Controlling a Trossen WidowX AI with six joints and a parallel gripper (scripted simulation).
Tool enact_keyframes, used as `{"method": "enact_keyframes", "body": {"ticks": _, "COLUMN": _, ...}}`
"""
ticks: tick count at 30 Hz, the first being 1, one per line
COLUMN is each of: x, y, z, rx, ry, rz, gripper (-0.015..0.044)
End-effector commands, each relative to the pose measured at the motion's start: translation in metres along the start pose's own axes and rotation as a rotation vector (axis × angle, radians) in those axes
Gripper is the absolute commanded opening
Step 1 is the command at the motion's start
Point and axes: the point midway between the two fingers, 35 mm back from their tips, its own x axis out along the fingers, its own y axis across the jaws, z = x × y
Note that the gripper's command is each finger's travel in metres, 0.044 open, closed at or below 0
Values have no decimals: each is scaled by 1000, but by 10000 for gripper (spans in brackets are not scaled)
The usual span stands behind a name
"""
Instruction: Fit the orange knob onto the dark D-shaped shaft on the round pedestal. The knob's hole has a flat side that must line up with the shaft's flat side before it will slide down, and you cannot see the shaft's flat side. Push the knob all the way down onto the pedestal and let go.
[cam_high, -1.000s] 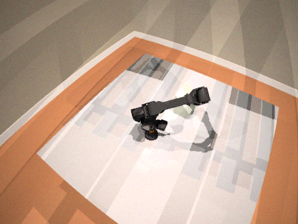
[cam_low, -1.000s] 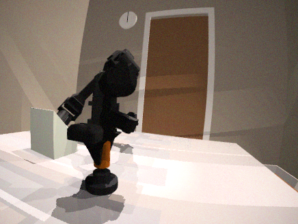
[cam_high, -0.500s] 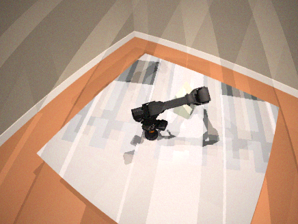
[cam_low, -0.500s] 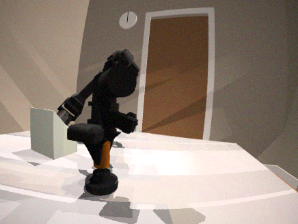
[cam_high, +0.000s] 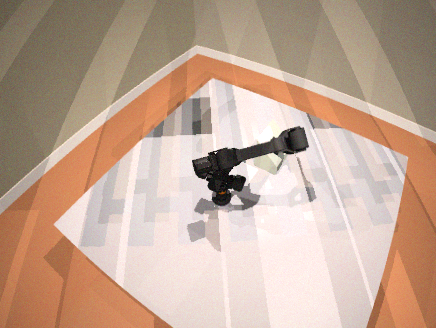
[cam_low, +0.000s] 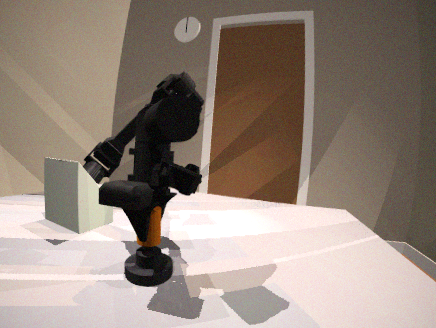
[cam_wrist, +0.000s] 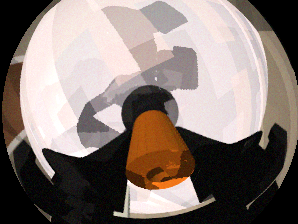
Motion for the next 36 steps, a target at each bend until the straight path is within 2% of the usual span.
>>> {"method": "enact_keyframes", "body": {"ticks": 1, "x": 1, "y": 2, "z": -1, "rx": -6, "ry": 0, "rz": 6, "gripper": 0}}
{"method": "enact_keyframes", "body": {"ticks": 10, "x": 1, "y": 2, "z": -1, "rx": 64, "ry": 1, "rz": 6, "gripper": 0}}
{"method": "enact_keyframes", "body": {"ticks": 36, "x": -4, "y": 2, "z": 0, "rx": -43, "ry": 0, "rz": 5, "gripper": 0}}
